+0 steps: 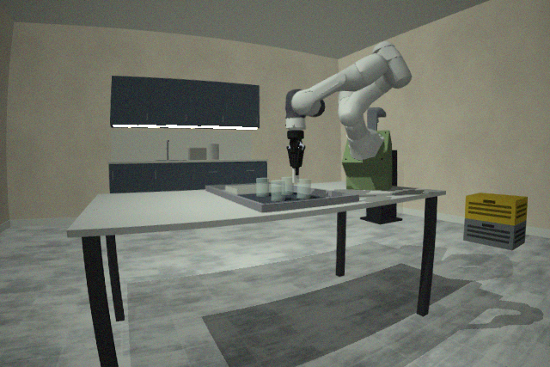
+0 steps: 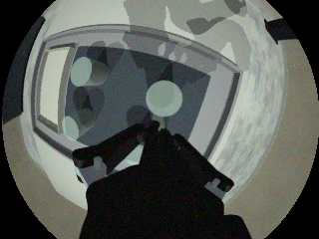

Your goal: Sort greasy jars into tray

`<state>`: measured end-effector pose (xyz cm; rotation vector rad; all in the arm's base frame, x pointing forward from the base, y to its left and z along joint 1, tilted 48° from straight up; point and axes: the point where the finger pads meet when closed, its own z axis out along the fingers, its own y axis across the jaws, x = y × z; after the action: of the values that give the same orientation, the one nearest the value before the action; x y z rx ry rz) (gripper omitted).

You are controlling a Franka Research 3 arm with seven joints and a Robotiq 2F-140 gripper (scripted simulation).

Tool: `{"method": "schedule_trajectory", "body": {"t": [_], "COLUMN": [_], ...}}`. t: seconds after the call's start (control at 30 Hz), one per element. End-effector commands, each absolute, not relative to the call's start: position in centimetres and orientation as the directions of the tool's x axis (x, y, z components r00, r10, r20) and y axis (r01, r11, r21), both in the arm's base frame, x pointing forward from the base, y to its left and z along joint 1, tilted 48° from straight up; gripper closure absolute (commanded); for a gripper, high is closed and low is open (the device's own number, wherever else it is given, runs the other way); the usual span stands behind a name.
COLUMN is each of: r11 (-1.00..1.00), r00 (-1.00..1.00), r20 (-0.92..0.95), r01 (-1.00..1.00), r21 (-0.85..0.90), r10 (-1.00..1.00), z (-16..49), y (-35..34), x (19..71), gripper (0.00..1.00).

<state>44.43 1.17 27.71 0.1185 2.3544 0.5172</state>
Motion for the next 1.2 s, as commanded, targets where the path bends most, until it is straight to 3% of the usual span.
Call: {"method": "schedule_trajectory", "body": {"t": [0.0,1.17], "r11": [0.915,0.915], "r00": [-0.745,-0.745], "r20": [-0.628,-0.628], "r01": [-0.061,-0.061], "r21": [0.400,0.400], "r10": [0.225,0.225], "z": [27.64,27.60], "y": [1.30,1.28], "x": [44.22,43.71], "gripper": [1.00,1.00]}}
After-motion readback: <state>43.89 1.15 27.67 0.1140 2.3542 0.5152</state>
